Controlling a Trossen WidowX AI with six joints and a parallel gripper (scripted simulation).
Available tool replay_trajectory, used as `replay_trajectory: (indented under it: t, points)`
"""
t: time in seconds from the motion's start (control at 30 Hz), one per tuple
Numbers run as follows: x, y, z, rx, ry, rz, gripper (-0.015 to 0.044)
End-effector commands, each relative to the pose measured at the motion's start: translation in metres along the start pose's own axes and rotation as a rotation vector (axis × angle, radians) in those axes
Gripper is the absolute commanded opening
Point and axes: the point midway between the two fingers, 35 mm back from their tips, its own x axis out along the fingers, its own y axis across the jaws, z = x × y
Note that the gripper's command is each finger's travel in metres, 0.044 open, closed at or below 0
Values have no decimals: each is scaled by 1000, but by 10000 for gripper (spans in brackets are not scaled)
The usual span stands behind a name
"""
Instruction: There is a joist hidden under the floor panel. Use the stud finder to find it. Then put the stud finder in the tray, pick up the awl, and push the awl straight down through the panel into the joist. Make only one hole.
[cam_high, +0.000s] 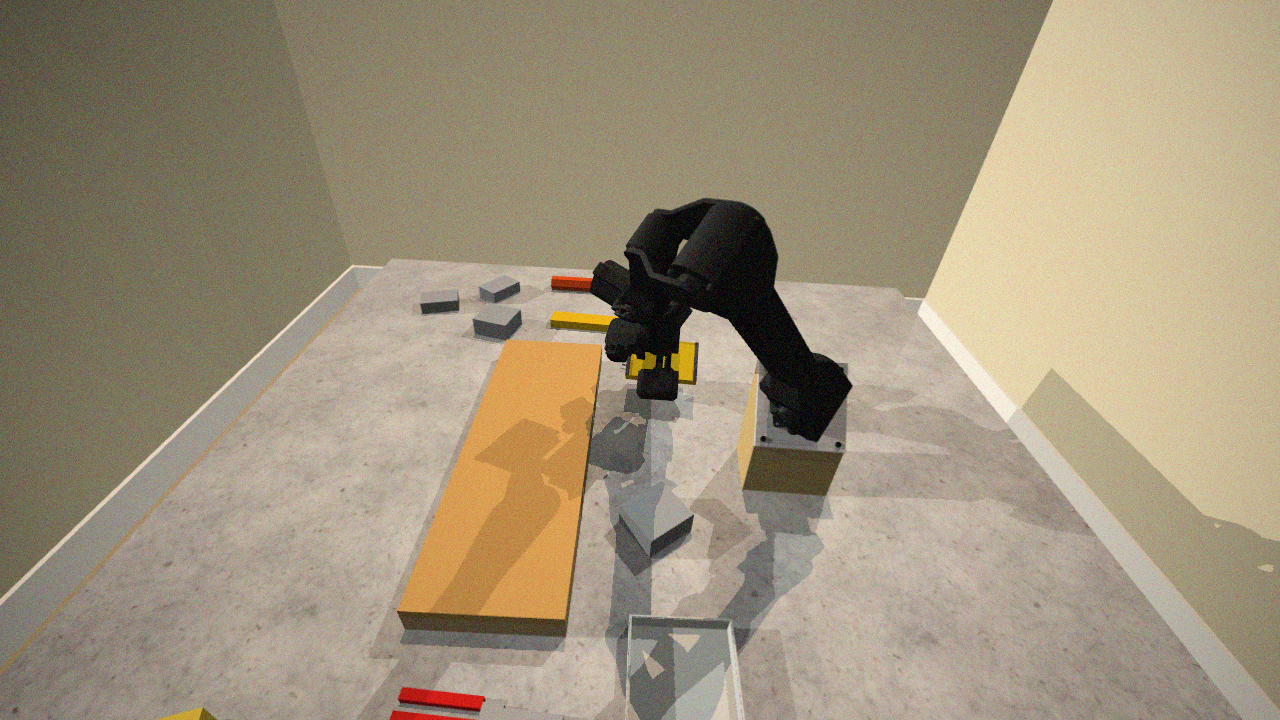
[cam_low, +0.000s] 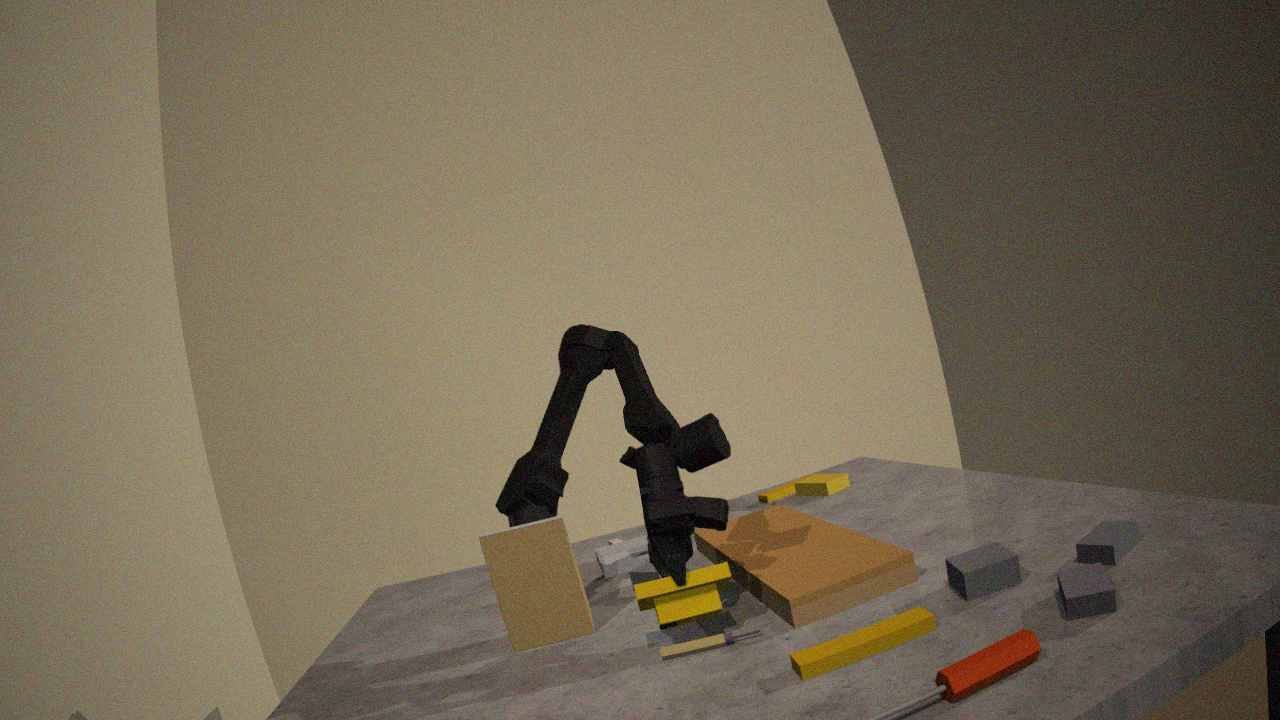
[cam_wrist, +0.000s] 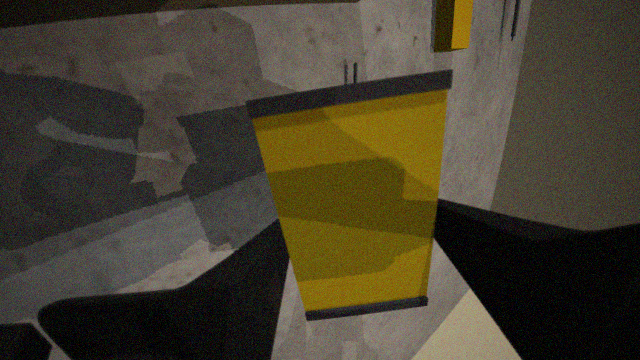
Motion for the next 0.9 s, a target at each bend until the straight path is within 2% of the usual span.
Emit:
replay_trajectory:
  t: [0.0,0.87]
  points:
    - [-4,-2,2,7,-14,-36,0]
    - [-1,3,2,19,4,-200,0]
